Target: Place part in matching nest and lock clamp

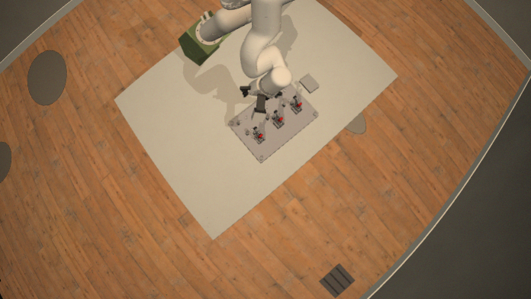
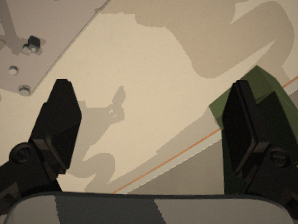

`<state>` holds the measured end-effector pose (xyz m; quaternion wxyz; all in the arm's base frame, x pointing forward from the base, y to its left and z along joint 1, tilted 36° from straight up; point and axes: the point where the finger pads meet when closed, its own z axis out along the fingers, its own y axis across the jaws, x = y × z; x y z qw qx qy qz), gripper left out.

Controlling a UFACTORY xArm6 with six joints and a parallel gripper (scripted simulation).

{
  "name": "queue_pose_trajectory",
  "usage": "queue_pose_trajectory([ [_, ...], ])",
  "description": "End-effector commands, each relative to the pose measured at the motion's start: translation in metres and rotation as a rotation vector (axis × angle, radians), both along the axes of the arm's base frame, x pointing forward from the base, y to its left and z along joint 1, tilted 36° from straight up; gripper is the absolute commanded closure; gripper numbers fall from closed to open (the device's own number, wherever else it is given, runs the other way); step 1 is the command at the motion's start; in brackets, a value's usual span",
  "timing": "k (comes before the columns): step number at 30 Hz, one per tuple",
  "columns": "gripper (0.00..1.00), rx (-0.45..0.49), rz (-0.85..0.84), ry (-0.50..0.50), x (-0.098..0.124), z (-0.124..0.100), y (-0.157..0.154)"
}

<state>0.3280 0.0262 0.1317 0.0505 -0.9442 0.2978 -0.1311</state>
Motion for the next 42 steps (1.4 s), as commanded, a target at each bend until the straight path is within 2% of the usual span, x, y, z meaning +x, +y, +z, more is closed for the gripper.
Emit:
queue_pose_trajectory([
  [1,0.0,-0.045,0.149,-0.081,0.005,0.012,0.026],
  [4,0.0,-0.049,0.168,-0.09,0.006,0.013,0.029],
  [5,0.0,-0.068,0.249,-0.132,0.006,0.02,0.044],
  [24,0.0,-0.145,0.693,-0.371,-0.009,0.056,0.132],
  [42,0.0,-0.147,0.709,-0.381,-0.011,0.057,0.136],
])
